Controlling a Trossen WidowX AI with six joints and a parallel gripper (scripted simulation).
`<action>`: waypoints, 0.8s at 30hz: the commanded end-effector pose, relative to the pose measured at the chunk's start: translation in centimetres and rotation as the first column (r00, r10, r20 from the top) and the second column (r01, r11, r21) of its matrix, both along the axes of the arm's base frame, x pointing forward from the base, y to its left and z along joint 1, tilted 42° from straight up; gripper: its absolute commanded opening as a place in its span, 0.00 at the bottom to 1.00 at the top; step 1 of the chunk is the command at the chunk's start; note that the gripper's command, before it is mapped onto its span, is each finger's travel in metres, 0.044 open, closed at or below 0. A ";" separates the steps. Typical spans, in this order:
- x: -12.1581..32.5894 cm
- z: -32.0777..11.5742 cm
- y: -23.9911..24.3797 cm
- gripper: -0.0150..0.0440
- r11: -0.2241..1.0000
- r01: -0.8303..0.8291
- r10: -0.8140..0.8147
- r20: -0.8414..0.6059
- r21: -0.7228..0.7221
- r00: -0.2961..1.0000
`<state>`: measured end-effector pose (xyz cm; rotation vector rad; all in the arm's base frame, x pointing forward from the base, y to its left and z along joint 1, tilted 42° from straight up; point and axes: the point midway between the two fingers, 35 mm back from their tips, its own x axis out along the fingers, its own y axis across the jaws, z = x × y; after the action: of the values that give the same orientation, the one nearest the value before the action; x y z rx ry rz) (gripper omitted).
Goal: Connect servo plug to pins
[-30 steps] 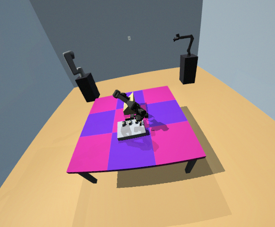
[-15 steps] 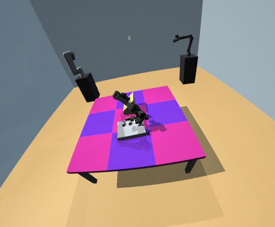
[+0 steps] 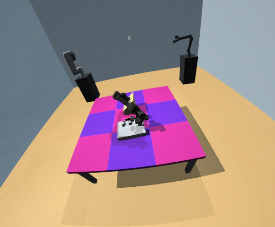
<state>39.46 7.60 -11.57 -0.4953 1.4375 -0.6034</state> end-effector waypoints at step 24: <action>-3.2 5.8 2.9 0.25 1.000 -0.027 0.027 -0.025 -0.002 0.999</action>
<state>37.09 10.66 -6.03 -0.5161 1.4429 -0.5894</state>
